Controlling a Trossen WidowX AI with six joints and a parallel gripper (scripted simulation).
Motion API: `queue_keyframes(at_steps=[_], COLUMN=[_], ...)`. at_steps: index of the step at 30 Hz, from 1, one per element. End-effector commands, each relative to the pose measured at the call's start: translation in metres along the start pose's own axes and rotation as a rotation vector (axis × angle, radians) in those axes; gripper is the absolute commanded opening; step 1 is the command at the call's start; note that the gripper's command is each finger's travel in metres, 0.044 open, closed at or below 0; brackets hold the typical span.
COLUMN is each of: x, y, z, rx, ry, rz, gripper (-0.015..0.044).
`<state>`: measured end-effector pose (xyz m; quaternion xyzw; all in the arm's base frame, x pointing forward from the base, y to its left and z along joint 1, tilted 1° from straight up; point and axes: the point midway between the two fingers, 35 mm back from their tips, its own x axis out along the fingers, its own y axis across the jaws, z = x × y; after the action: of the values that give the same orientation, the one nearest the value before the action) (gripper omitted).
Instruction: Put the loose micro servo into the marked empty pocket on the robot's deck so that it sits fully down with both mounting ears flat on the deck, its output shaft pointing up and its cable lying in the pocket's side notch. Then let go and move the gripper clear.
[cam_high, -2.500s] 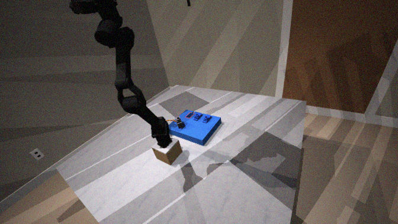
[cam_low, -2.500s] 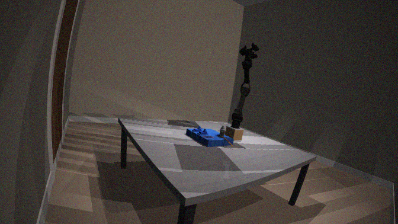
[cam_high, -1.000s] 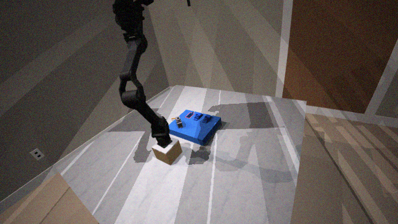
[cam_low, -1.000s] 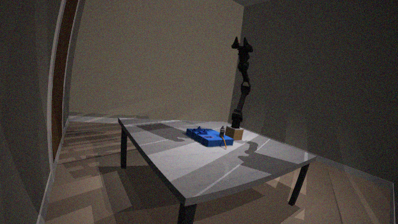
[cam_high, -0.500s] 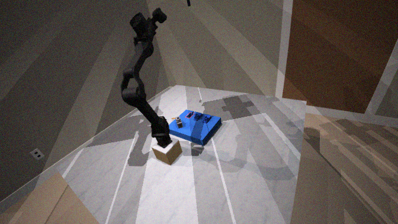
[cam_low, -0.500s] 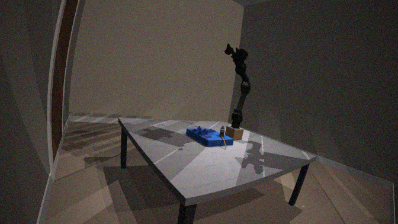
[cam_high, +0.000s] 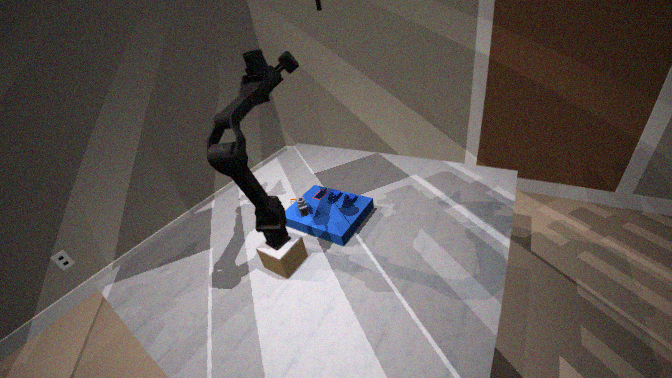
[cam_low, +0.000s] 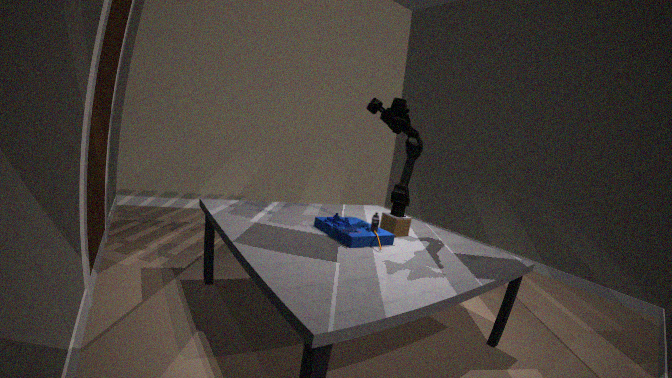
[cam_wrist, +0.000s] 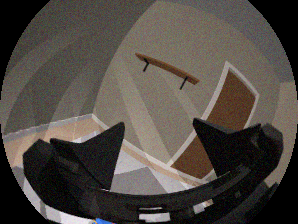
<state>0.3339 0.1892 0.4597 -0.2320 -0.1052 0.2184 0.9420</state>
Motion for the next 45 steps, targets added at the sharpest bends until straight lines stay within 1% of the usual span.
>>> queue_keyframes(at_steps=[1, 11, 20, 26, 33, 42, 45], x=[0.008, -0.003, -0.034, -0.065, -0.113, -0.180, -0.190], y=[0.025, 0.069, 0.105, 0.125, 0.145, 0.162, 0.163], z=[-0.051, -0.141, -0.213, -0.254, -0.291, -0.323, -0.327], rx=[-0.023, -0.047, -0.055, -0.056, -0.049, -0.034, -0.031], ry=[0.161, 0.462, 0.730, 0.910, 1.118, 1.386, 1.429], rz=[0.089, 0.258, 0.418, 0.525, 0.653, 0.819, 0.846], gripper=[0.0440, 0.0440, 0.0440, 0.0440, 0.0440, 0.0440, 0.0440])
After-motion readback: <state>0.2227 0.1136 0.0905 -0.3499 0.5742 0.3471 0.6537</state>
